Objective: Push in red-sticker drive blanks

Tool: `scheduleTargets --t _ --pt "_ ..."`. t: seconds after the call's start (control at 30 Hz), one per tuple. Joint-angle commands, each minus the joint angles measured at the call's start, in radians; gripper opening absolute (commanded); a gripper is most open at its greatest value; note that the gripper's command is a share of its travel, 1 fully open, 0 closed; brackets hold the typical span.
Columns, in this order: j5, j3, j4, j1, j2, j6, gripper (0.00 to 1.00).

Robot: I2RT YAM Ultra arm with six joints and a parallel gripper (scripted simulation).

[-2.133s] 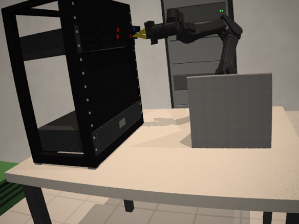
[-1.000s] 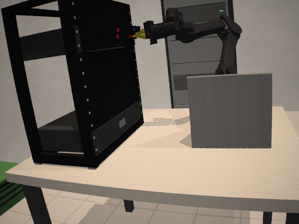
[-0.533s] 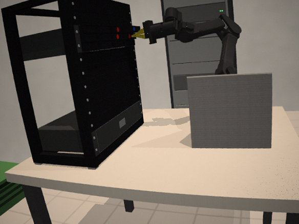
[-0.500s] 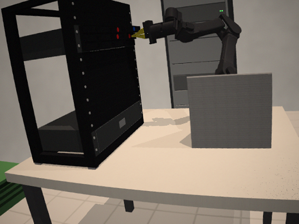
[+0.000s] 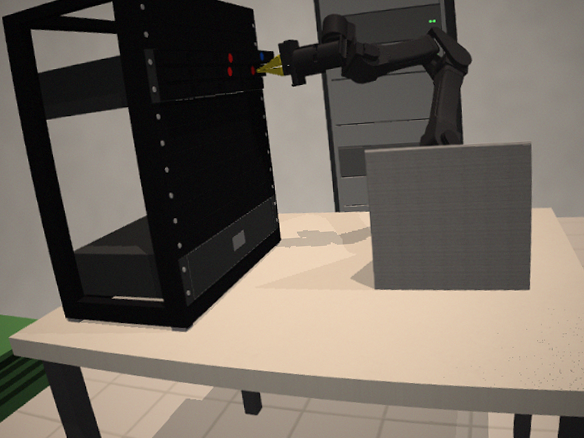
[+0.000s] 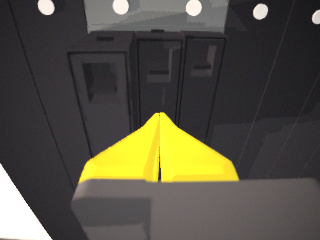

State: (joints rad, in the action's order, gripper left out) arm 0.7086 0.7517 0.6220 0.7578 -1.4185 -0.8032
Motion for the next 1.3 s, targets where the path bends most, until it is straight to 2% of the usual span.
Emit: scheduleTargets --t 0.0,1.27 --pt "-0.068 0.066 0.023 0.004 -0.022 0.005 0.0" --pt "-0.074 0.086 0.018 0.003 -0.037 0.005 0.0"
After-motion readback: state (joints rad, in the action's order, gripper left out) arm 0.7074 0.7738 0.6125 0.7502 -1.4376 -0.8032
